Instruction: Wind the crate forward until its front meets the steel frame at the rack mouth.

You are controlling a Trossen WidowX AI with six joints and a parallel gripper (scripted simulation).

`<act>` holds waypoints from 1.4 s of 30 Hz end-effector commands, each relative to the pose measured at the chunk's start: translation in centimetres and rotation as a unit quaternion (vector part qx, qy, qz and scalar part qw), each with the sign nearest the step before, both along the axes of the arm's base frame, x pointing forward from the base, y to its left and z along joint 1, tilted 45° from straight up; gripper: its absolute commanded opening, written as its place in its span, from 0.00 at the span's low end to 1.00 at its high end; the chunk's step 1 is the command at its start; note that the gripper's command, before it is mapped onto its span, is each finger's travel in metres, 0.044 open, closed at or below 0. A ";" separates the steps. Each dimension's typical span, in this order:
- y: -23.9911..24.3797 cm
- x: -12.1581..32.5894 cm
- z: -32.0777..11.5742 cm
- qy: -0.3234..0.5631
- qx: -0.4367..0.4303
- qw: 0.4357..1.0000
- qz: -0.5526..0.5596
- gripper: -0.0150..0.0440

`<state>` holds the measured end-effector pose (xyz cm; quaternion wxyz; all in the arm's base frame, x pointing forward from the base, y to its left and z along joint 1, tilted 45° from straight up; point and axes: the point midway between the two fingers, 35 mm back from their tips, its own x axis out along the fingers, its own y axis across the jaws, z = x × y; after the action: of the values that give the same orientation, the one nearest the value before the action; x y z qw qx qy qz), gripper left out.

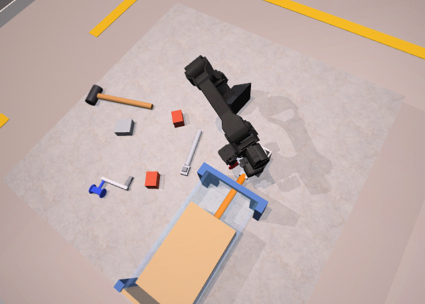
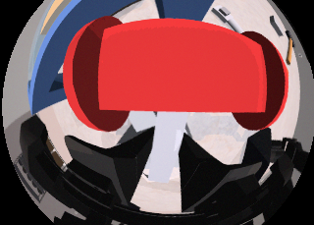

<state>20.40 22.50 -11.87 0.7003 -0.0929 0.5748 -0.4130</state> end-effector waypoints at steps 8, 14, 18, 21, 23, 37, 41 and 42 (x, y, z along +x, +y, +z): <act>0.0 0.0 0.0 -0.001 0.001 1.000 0.000 0.25; 0.1 -0.1 0.0 -0.006 -0.004 1.000 0.005 0.25; 0.3 -0.3 0.1 -0.017 -0.013 1.000 0.016 0.25; 0.5 -0.5 0.1 -0.027 -0.020 0.999 0.026 0.25; 0.6 -0.6 0.2 -0.032 -0.024 0.999 0.031 0.25; 0.3 -0.6 0.1 -0.042 -0.022 0.999 0.015 0.25; 0.1 -0.8 0.2 -0.055 -0.023 0.998 0.001 0.25; 0.1 -0.8 0.2 -0.055 -0.023 0.998 0.001 0.25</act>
<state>19.74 22.77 -11.66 0.7283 -0.0950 0.5299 -0.4240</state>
